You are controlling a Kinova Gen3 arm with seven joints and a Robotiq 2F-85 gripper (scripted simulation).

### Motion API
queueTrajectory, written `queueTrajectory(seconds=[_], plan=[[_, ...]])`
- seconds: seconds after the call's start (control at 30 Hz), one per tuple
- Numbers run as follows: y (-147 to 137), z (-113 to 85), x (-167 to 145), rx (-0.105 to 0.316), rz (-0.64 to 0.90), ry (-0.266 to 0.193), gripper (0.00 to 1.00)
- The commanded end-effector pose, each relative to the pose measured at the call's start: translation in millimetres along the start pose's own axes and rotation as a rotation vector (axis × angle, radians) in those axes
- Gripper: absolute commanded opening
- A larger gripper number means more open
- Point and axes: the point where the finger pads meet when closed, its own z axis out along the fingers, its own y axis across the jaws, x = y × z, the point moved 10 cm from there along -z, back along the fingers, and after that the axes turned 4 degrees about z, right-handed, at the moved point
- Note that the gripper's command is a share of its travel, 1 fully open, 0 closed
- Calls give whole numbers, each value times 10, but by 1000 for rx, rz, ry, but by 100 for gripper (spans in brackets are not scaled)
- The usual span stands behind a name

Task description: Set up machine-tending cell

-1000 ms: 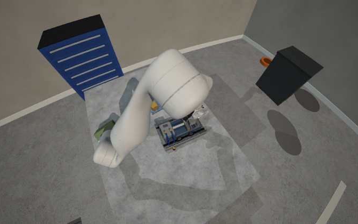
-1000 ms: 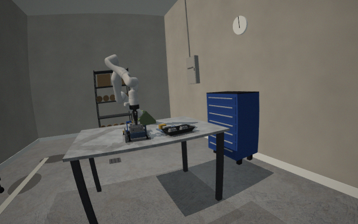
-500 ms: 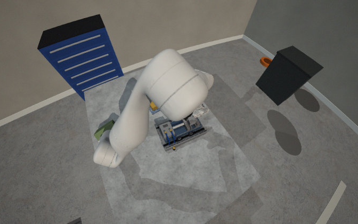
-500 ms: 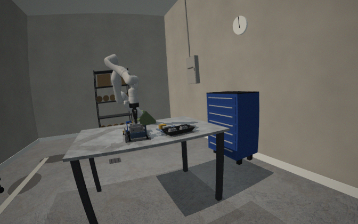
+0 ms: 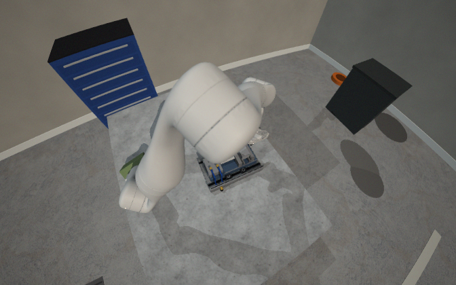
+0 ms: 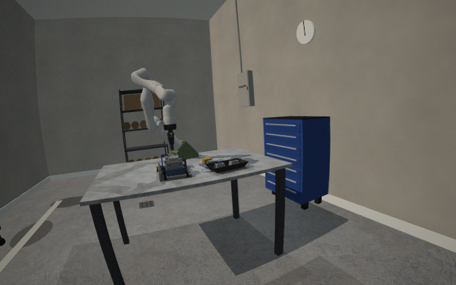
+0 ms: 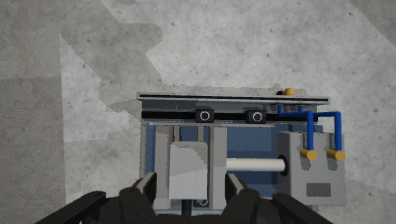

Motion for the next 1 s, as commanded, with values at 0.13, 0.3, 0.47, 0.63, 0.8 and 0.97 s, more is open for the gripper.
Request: queueTrajectory(seconds=[0.13,0.3,0.47,0.63,0.8,0.97], plan=[[-14,-164,-16,13,-1,-10,67],[-13,-237,-16,13,-1,-10,67],[-13,-259,-15,13,-1,-10,67],[-13,-260,-15,13,-1,-10,0],[-13,-260,-15,13,-1,-10,0],[-13,-260,-15,13,-1,-10,0]])
